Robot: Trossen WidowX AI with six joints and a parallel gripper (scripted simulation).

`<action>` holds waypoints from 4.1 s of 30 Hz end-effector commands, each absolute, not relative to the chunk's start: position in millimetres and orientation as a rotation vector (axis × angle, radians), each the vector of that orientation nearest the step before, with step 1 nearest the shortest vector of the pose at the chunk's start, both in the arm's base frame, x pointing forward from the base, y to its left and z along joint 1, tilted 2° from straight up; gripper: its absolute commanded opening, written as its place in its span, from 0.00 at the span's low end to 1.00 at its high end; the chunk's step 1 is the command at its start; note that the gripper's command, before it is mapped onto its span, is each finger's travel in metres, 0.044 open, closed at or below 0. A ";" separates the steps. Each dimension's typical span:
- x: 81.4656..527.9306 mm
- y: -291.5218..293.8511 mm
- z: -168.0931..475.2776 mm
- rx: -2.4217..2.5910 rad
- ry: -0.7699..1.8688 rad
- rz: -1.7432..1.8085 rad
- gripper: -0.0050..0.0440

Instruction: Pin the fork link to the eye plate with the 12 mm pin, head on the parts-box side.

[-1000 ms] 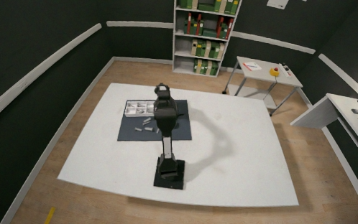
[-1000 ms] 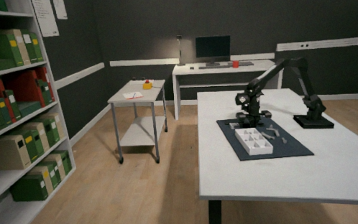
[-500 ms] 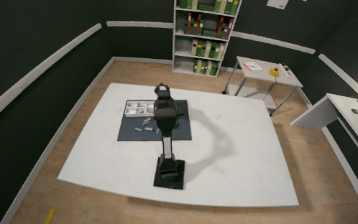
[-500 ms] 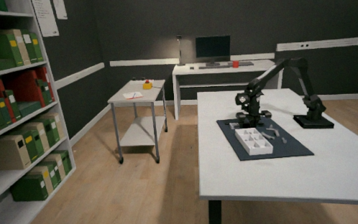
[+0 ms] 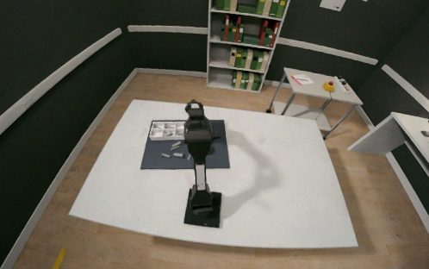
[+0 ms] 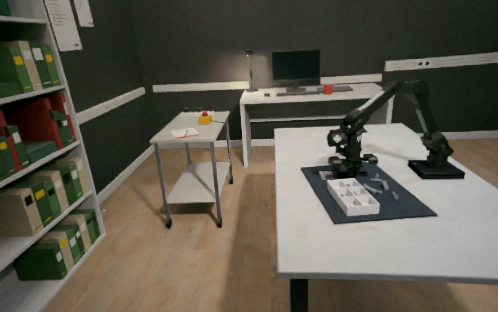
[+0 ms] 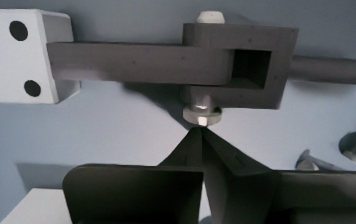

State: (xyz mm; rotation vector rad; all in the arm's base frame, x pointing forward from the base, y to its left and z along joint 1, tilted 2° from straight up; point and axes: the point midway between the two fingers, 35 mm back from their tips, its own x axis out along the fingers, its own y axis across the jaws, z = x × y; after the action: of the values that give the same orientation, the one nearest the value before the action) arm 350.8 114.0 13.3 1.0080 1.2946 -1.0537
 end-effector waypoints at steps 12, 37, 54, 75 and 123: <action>351.8 113.4 13.7 1.011 1.295 -1.051 0.00; 351.8 112.5 13.6 1.011 1.296 -1.052 0.00; 352.6 106.4 14.5 1.011 1.295 -1.050 0.00; 354.7 100.9 17.2 1.016 1.288 -1.046 0.00; 354.6 101.2 17.3 1.016 1.289 -1.046 0.00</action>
State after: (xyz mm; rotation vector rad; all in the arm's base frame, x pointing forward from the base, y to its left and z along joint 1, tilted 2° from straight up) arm 353.5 102.8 12.9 1.0065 1.2971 -1.0548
